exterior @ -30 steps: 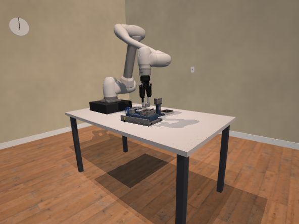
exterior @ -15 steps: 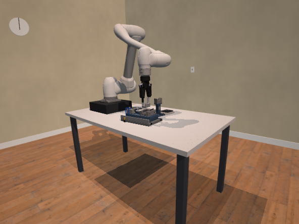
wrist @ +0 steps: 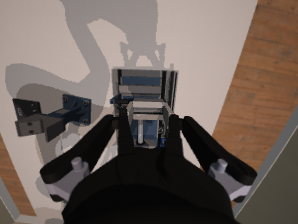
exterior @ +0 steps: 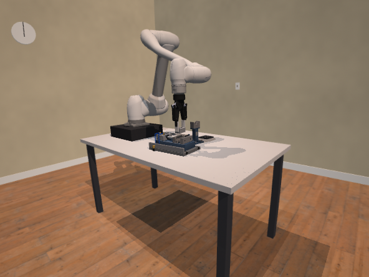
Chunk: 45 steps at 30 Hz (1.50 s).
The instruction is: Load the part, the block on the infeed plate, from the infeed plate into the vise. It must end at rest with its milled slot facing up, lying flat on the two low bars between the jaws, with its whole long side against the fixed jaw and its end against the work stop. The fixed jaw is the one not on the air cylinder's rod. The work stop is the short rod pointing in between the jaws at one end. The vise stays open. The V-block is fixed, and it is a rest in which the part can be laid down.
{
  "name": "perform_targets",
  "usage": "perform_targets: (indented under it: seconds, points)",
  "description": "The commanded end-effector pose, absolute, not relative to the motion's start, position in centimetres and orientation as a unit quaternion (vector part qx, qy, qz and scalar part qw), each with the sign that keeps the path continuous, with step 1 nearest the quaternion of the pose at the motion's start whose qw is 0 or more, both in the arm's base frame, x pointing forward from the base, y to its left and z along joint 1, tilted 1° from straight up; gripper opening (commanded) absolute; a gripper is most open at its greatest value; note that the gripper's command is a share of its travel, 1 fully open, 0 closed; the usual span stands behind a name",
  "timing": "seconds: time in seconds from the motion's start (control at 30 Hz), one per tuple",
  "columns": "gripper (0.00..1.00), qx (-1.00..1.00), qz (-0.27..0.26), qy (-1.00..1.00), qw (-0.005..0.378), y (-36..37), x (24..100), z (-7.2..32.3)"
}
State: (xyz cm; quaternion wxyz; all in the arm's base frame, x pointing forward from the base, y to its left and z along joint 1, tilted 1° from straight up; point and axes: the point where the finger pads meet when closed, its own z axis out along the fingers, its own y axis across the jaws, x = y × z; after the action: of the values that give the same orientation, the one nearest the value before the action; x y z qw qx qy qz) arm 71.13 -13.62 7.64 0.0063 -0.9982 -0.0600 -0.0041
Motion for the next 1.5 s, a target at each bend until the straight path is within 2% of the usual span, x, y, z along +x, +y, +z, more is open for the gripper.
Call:
perform_targets:
  seconds: [0.0, 1.47]
  points:
    - [0.00, -0.998, -0.004, -0.060, 0.006, -13.6, 71.1, 7.7]
    - [0.00, -0.998, -0.004, -0.060, 0.006, -13.6, 71.1, 6.6]
